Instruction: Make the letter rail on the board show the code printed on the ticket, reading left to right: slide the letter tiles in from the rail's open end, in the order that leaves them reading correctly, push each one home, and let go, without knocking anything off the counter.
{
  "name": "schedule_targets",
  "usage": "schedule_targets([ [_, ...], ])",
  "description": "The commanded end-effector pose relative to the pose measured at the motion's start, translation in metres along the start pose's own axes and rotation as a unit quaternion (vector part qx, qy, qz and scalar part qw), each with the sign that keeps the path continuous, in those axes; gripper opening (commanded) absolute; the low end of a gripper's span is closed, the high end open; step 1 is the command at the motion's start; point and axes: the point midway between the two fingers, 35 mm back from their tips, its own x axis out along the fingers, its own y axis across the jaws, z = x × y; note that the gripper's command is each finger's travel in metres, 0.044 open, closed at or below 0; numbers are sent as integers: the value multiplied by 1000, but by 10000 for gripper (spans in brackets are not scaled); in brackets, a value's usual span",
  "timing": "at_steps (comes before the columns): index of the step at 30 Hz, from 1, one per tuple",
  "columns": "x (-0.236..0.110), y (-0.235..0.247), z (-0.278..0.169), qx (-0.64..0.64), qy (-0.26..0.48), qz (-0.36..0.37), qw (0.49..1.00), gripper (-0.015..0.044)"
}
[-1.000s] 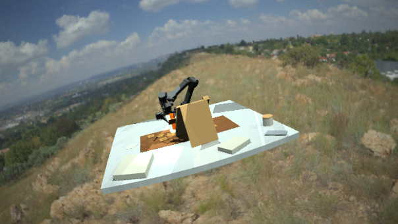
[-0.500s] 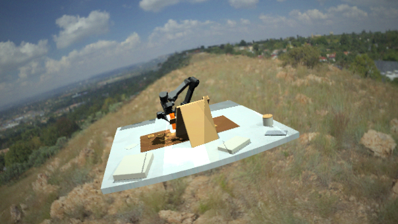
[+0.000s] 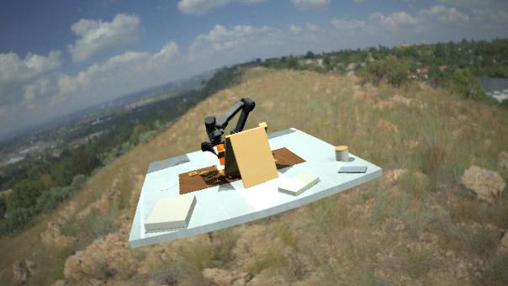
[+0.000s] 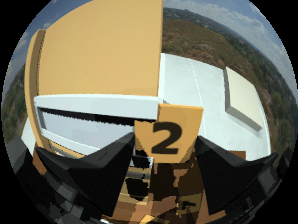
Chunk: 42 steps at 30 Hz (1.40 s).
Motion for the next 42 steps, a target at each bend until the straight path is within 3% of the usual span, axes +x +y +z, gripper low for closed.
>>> schedule_targets([
  [1,1,3,-3,5,2,0,1000,0],
  [42,1,24,-3,5,2,0,1000,0],
])
